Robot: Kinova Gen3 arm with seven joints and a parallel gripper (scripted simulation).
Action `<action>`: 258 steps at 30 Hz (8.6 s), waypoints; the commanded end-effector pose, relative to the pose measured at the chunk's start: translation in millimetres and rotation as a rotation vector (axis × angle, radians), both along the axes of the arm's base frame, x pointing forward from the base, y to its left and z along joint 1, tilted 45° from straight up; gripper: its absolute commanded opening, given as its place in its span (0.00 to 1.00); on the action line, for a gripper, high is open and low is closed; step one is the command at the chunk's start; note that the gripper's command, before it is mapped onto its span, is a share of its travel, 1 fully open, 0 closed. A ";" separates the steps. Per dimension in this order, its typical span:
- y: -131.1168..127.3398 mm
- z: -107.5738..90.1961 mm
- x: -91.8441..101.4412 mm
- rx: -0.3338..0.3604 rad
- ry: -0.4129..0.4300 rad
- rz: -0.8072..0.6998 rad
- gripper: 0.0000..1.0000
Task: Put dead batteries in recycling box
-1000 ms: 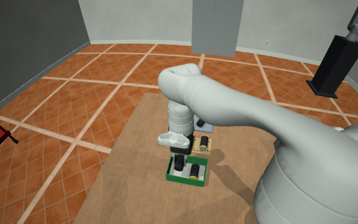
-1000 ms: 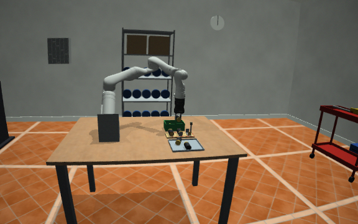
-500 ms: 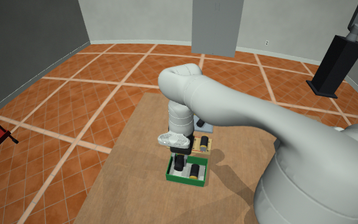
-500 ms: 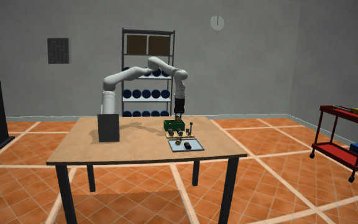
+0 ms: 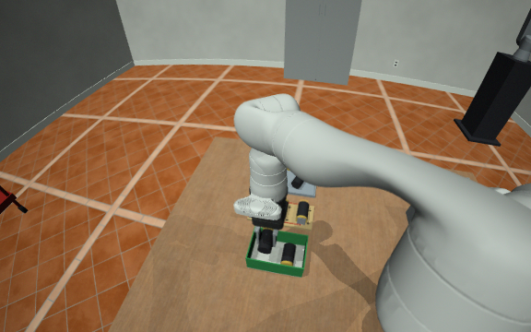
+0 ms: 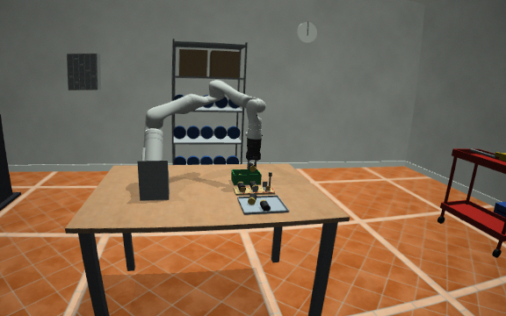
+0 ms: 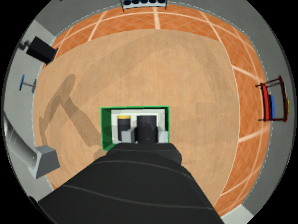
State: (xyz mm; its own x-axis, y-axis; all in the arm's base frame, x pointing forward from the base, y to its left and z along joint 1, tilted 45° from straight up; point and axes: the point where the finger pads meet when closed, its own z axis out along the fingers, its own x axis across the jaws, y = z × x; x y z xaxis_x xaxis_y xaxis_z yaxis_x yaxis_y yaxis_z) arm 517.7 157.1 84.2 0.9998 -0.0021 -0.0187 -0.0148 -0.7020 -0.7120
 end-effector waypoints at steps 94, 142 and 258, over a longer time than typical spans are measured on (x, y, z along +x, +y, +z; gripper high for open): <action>45.2 -45.1 0.1 0.000 -0.002 -0.002 0.90; -47.6 46.5 1.3 0.000 -0.002 -0.002 0.90; -298.2 -231.5 -20.8 0.000 0.000 -0.003 0.90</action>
State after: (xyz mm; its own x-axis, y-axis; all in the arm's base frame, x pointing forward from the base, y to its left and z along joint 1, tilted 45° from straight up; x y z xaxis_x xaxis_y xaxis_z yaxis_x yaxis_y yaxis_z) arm 498.3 -149.3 -141.1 0.9999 -0.0082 -0.0129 -0.0149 -0.7045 -0.7096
